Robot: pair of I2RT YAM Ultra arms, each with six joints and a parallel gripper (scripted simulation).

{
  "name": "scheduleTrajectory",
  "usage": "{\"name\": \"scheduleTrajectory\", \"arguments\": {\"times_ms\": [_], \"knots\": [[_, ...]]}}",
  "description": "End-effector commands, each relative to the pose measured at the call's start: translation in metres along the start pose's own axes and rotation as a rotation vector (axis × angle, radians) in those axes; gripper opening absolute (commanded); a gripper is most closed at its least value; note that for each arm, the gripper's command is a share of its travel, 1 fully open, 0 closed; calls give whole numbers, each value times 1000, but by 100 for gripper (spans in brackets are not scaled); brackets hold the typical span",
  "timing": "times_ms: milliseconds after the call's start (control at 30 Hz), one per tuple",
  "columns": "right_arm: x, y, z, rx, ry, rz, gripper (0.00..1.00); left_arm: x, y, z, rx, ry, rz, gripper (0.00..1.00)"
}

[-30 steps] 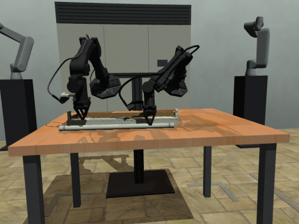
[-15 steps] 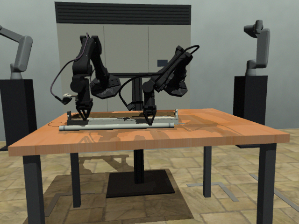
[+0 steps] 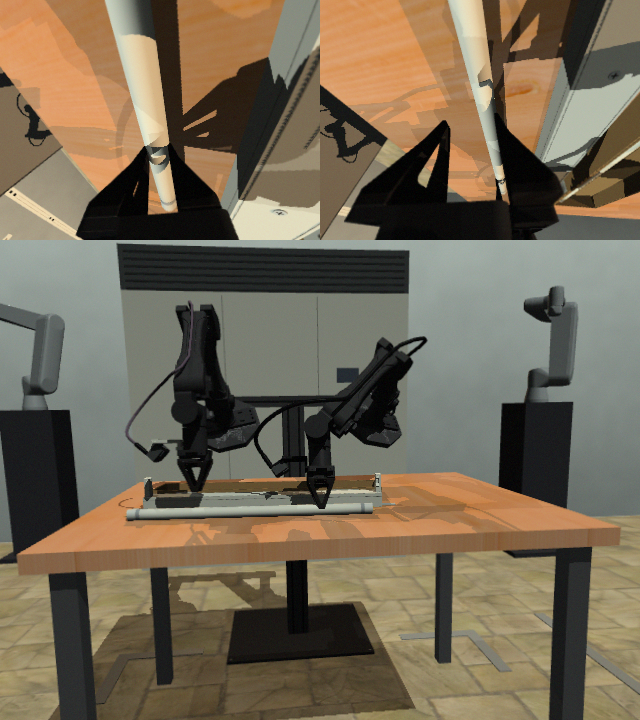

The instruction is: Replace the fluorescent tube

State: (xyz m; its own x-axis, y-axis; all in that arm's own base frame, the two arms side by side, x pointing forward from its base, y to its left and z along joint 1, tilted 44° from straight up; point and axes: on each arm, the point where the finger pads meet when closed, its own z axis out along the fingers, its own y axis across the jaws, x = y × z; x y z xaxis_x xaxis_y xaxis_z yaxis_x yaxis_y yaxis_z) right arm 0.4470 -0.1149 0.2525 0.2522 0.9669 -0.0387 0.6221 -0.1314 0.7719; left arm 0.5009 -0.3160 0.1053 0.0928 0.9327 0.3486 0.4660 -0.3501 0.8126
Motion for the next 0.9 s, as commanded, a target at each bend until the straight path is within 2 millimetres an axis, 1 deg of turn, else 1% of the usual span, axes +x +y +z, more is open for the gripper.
{"name": "scheduleTrajectory", "arguments": {"times_ms": [0, 133, 200, 233, 300, 333, 367, 400, 467, 500, 533, 633, 667, 700, 733, 767, 800, 867], "knots": [[0, 21, -10, -181, -37, 21, 49, -14, 9, -15, -18, -37, 6, 11], [6, 5, -10, -168, -28, 14, 49, -14, 9, -15, -18, -37, 6, 11], [3, -2, -6, -123, -32, -6, 49, -14, 9, -15, -18, -37, 6, 11], [9, -16, -2, -78, -19, -17, 49, -14, 9, -15, -18, -37, 6, 11], [10, -10, -4, -97, -18, -16, 49, -14, 9, -15, -18, -37, 6, 11], [10, -21, 7, -61, -17, -18, 49, -14, 9, -15, -18, -37, 6, 11], [5, -13, 2, -79, -26, -10, 49, -14, 9, -15, -18, -37, 6, 11], [3, -10, 1, -88, -30, -6, 49, -14, 9, -15, -18, -37, 6, 11], [3, -10, 1, -88, -30, -6, 49, -14, 9, -15, -18, -37, 6, 11], [5, -17, 2, -60, -26, -6, 49, -14, 9, -15, -18, -37, 6, 11], [4, -25, 9, -33, -27, -10, 49, -14, 9, -15, -18, -37, 6, 11], [4, -19, 1, -56, -27, -8, 49, -14, 9, -15, -18, -37, 6, 11], [-2, 1, 9, -110, -37, 3, 49, -14, 9, -15, -18, -37, 6, 11], [-2, 3, 8, -117, -36, 3, 49, -14, 9, -15, -18, -37, 6, 11], [4, -11, 17, -89, -27, -5, 49, -14, 9, -15, -18, -37, 6, 11], [7, -21, 24, -69, -23, -6, 49, -14, 9, -15, -18, -37, 6, 11], [4, -20, 26, -70, -27, -5, 49, -14, 9, -15, -18, -37, 6, 11], [-1, -3, 25, -98, -34, 3, 49, -14, 9, -15, -18, -37, 6, 11]]}}
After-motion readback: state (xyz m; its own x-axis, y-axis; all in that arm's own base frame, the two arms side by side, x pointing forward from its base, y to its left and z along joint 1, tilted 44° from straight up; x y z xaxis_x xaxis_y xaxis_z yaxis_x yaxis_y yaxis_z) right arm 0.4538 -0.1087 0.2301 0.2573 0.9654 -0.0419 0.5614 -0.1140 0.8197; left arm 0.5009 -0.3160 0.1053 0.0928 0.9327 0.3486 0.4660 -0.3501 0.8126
